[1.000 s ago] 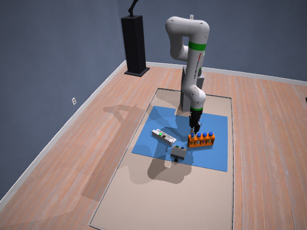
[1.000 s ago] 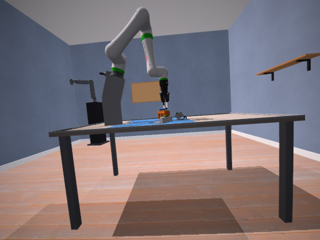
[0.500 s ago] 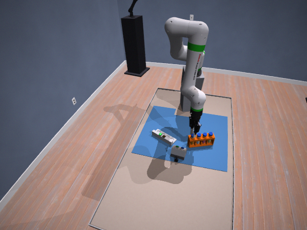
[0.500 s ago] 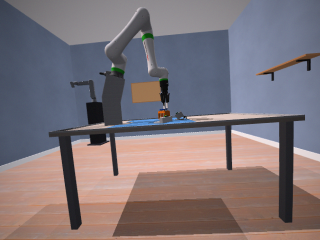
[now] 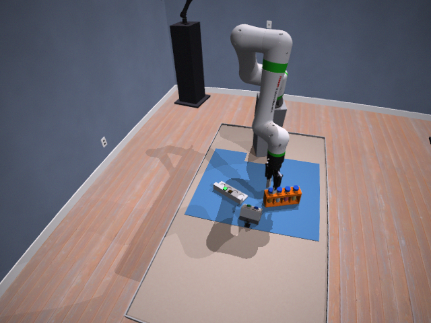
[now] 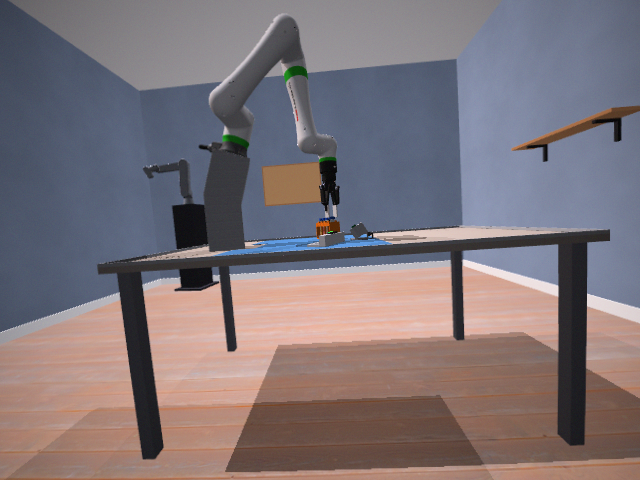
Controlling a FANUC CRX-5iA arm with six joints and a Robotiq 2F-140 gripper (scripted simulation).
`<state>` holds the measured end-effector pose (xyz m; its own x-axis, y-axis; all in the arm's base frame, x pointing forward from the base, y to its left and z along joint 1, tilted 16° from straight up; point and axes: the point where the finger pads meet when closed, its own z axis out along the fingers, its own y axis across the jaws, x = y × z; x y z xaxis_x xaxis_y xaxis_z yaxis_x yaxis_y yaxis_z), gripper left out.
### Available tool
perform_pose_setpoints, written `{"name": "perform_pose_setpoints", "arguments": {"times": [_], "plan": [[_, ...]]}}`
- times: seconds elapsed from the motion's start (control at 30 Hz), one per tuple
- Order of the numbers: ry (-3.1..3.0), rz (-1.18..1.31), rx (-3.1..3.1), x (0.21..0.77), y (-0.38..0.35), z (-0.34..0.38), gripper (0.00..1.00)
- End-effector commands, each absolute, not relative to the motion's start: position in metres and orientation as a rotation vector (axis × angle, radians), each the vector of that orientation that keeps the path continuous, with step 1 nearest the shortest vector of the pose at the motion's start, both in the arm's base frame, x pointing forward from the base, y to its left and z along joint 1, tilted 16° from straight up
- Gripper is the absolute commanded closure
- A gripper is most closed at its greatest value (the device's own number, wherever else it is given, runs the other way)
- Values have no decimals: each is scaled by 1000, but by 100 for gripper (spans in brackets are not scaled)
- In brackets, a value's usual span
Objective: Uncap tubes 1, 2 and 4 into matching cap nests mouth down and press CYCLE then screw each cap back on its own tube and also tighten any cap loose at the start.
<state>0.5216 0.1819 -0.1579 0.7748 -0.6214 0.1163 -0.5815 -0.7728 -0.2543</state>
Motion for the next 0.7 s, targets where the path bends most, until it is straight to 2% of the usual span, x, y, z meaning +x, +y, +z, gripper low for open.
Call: {"name": "perform_pose_setpoints", "arguments": {"times": [0.0, 0.67], "plan": [[949, -286, -2766, 522, 182, -158, 65], [949, -286, -2766, 523, 182, -162, 65]]}}
